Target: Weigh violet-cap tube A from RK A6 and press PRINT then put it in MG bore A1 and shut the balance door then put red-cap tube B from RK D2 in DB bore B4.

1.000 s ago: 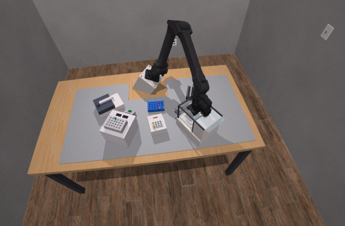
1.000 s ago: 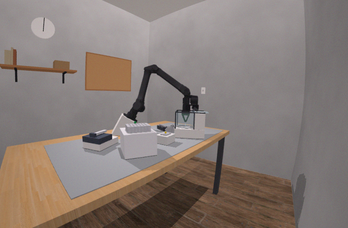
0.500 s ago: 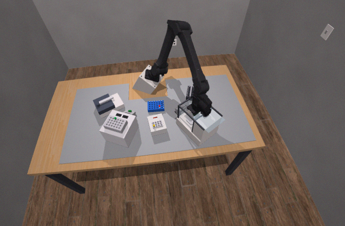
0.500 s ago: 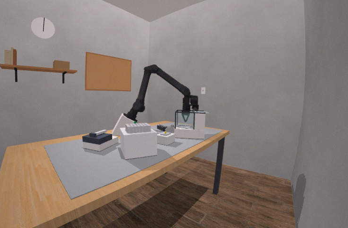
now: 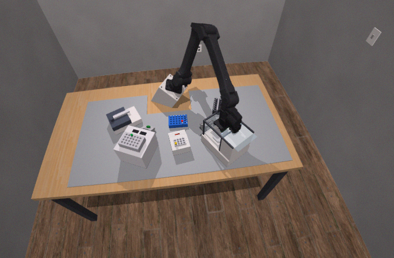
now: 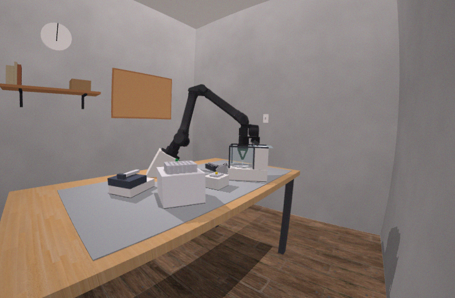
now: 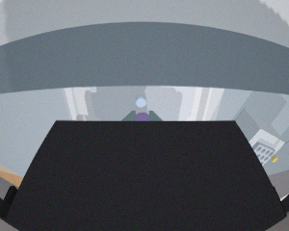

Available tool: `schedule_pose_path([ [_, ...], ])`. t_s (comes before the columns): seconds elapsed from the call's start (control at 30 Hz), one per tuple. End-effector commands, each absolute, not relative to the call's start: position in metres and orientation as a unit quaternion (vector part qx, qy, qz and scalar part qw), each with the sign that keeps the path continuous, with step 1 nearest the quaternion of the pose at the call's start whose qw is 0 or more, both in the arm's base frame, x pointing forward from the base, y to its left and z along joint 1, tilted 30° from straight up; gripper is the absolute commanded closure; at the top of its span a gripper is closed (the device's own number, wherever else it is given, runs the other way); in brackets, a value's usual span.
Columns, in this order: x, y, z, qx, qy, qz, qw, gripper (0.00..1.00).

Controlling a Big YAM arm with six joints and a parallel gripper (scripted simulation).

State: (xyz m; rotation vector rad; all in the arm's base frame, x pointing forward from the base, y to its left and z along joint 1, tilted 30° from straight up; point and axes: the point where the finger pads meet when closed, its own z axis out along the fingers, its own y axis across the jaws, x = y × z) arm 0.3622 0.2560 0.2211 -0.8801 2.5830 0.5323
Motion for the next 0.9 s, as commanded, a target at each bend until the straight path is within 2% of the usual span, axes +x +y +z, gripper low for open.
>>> schedule_pose_path([
  [0.0, 0.367, 0.262, 0.218, -0.310, 0.914, 0.190, 0.182, 0.91],
  [0.33, 0.367, 0.262, 0.218, -0.310, 0.914, 0.190, 0.182, 0.91],
  [0.37, 0.368, 0.261, 0.222, -0.310, 0.913, 0.190, 0.186, 0.64],
  [0.87, 0.369, 0.259, 0.235, -0.312, 0.910, 0.191, 0.195, 0.64],
])
